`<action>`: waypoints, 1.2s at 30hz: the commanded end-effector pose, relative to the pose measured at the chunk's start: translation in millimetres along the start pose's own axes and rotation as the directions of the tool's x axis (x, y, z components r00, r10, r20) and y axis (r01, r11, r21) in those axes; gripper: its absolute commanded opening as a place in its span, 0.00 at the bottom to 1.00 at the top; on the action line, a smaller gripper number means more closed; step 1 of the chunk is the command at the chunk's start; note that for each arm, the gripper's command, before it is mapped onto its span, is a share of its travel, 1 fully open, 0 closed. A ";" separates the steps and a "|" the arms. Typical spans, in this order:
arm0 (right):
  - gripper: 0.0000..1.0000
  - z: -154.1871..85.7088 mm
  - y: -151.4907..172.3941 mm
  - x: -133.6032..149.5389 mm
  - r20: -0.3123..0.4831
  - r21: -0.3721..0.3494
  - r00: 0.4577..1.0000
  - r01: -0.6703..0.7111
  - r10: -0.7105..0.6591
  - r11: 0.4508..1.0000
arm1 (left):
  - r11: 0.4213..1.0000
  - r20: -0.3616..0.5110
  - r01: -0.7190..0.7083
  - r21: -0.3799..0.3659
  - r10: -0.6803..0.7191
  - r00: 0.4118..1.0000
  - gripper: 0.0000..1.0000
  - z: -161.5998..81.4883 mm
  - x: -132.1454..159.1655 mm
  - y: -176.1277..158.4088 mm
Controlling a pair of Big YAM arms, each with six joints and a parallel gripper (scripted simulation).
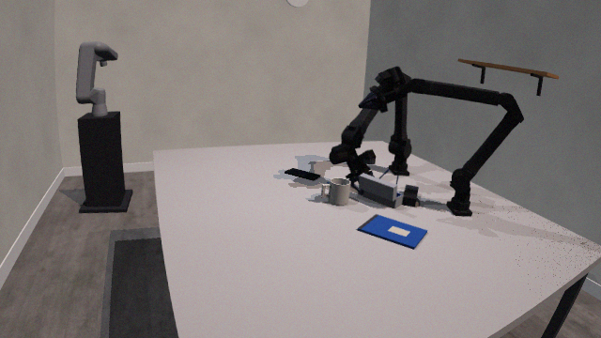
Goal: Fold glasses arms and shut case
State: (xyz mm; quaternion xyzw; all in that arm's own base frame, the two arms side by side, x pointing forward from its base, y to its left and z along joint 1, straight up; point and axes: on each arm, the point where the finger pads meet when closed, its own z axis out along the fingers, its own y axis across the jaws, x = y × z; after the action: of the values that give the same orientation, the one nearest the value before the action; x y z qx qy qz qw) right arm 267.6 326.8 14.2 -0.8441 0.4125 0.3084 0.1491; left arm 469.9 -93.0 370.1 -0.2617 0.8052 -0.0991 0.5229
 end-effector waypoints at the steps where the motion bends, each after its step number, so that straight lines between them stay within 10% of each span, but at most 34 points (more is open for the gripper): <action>1: 0.57 4.4 6.1 10.0 -0.005 -0.027 0.999 -0.048 0.048 0.998 | 0.996 -0.056 0.074 -0.043 -0.076 0.996 0.00 -2.9 30.8 4.2; 36: 0.57 4.4 6.1 10.0 -0.005 -0.027 0.999 -0.048 0.048 0.998 | 0.911 0.059 0.260 -0.320 -0.255 0.965 0.00 -79.9 122.9 30.3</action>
State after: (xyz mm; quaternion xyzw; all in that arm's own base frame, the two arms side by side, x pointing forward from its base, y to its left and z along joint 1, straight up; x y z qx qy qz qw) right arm 267.6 326.8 14.2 -0.8441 0.4125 0.3084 0.1491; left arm 362.5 -138.2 306.1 -0.4251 0.7737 -0.0303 0.4688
